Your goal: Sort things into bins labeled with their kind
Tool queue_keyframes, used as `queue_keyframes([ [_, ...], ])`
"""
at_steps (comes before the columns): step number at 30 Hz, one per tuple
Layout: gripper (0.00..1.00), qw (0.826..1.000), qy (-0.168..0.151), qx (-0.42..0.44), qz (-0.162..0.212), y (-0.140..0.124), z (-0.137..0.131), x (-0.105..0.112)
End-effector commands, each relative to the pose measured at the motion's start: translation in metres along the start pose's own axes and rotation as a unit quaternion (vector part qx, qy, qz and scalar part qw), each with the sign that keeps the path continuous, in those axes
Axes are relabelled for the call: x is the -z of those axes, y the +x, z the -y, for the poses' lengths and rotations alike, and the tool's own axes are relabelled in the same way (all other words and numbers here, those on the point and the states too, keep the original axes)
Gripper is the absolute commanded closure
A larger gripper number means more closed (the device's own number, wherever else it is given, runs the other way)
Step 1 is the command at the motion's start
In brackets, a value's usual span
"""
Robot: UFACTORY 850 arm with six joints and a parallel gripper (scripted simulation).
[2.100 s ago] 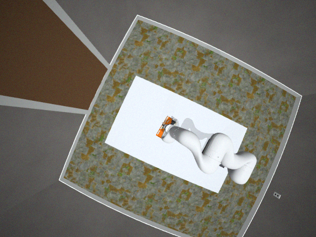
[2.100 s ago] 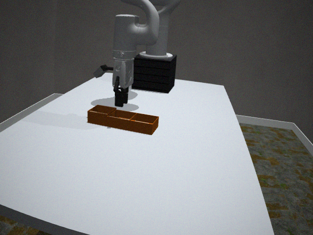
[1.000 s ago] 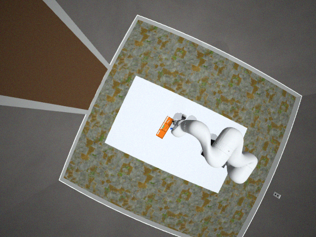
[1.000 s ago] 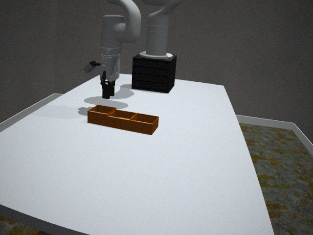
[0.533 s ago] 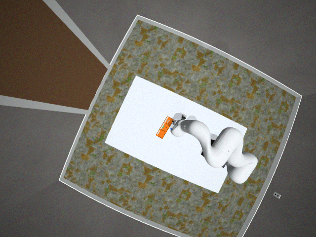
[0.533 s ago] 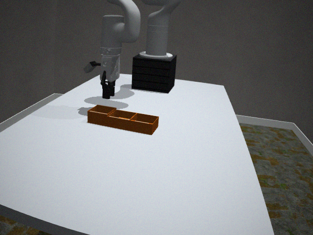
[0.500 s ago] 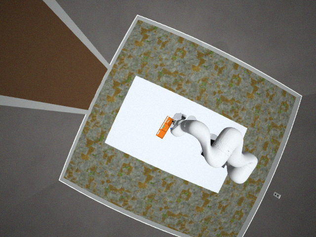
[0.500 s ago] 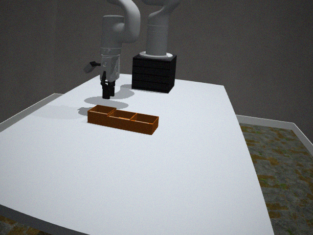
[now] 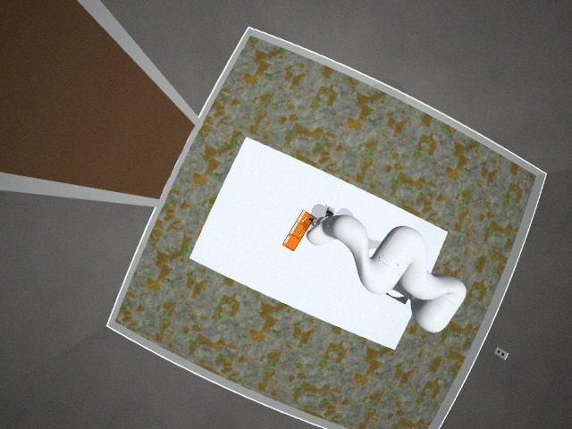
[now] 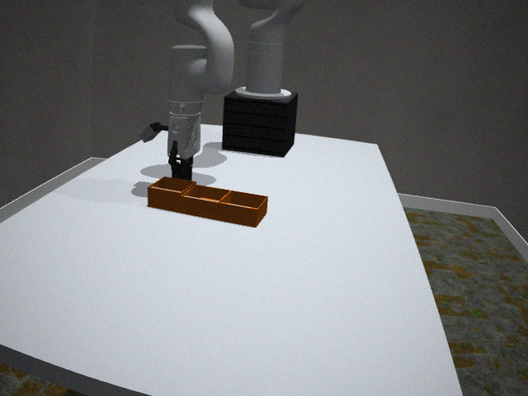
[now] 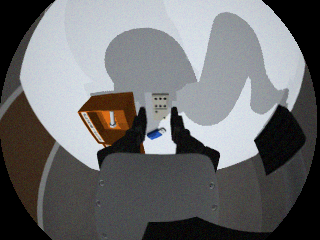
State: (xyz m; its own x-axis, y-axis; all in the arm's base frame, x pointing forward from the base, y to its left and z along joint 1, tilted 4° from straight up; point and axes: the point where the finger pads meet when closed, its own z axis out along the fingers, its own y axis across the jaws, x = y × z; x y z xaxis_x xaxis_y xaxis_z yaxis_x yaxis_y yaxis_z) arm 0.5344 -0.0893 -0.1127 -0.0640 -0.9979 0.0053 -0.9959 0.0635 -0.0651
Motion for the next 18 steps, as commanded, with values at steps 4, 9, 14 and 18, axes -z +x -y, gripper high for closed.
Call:
queue_keyframes([
  [4,0.59,1.0,0.003,0.0,0.003,0.0,-0.004,-0.006],
  [9,0.59,1.0,0.003,0.0,0.003,0.0,-0.003,-0.013],
  [14,0.59,1.0,0.003,0.0,0.003,0.0,-0.003,-0.017],
  [18,0.59,1.0,0.003,0.0,0.003,0.0,-0.003,-0.018],
])
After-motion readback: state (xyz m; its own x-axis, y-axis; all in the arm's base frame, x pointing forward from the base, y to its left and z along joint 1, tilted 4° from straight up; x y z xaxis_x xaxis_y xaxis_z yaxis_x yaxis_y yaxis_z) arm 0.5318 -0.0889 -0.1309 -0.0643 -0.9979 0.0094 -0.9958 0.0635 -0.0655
